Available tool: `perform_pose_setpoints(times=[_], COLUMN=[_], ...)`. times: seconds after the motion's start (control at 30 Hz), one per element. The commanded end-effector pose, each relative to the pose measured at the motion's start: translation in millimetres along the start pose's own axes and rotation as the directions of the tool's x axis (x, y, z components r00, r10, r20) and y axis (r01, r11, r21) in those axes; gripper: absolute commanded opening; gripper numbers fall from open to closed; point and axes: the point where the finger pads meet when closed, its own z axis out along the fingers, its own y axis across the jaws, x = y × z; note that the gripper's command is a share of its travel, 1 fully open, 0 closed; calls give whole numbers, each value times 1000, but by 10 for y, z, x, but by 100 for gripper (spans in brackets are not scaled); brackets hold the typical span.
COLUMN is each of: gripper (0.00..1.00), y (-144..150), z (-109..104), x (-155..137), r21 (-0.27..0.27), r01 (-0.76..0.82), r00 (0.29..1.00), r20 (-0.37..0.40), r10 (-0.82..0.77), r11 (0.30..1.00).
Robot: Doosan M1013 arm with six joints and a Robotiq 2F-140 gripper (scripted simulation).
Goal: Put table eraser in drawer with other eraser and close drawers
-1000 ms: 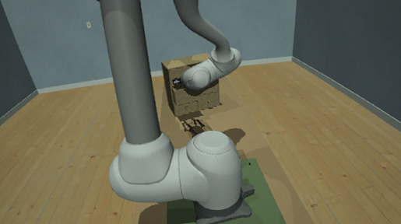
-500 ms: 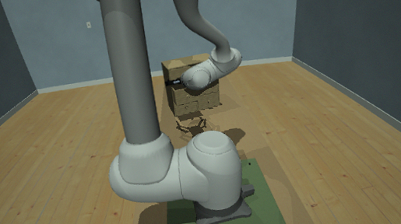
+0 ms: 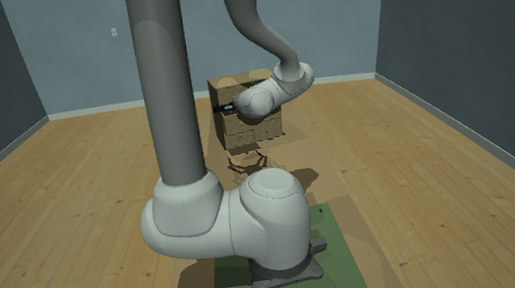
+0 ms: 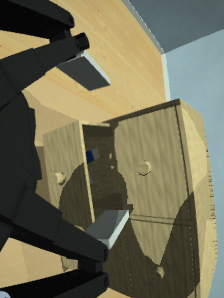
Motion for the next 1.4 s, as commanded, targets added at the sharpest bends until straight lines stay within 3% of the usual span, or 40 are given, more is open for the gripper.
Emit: perform_pose_setpoints(times=[0.0,0.43,0.5,0.77,1.0,1.37], gripper=[100,100,100,100,100,100], y=[2,2,2,2,2,2], z=[-137,-889,-889,-1236,-1379,-1404], x=[-37,-263,-263,-368,-411,-418], r21=[0,0,0,0,0,0], r01=[0,0,0,0,0,0], r00=[1000,1000,1000,1000,1000,1000], r20=[0,0,0,0,0,0], r10=[0,0,0,0,0,0], r11=[1000,1000,1000,1000,1000,1000])
